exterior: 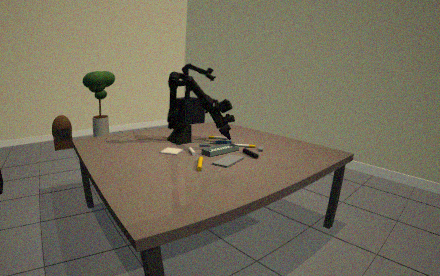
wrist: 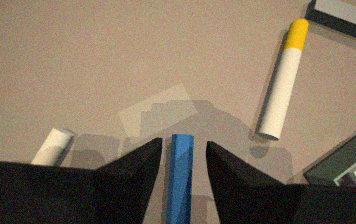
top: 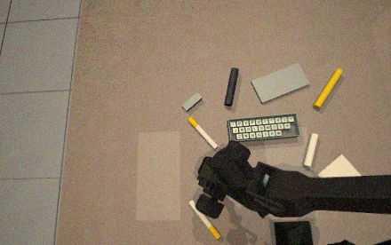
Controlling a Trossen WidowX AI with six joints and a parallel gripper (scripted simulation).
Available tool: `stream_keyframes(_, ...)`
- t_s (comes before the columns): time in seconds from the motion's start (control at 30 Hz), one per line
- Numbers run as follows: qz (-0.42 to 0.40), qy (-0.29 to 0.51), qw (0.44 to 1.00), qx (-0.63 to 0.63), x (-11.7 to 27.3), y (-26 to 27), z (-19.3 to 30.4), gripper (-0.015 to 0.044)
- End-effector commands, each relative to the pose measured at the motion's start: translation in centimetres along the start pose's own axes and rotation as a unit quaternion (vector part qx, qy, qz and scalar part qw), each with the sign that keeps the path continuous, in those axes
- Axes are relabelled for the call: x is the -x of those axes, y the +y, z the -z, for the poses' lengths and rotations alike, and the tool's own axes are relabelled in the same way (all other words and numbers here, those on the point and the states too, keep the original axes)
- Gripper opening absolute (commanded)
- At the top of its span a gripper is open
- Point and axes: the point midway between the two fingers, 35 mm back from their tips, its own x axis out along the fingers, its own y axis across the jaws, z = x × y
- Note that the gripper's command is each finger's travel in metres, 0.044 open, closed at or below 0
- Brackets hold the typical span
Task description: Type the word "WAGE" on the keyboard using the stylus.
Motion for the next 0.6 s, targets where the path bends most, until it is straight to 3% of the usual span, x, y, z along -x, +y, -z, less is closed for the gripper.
stream_keyframes(0.0, -0.001, 0.003, 1.0, 0.002, -0.34, 0.06, 0.31, 0.015)
stream_keyframes(0.57, -0.001, 0.004, 1.0, 0.002, -1.06, 0.06, 0.75, 0.015)
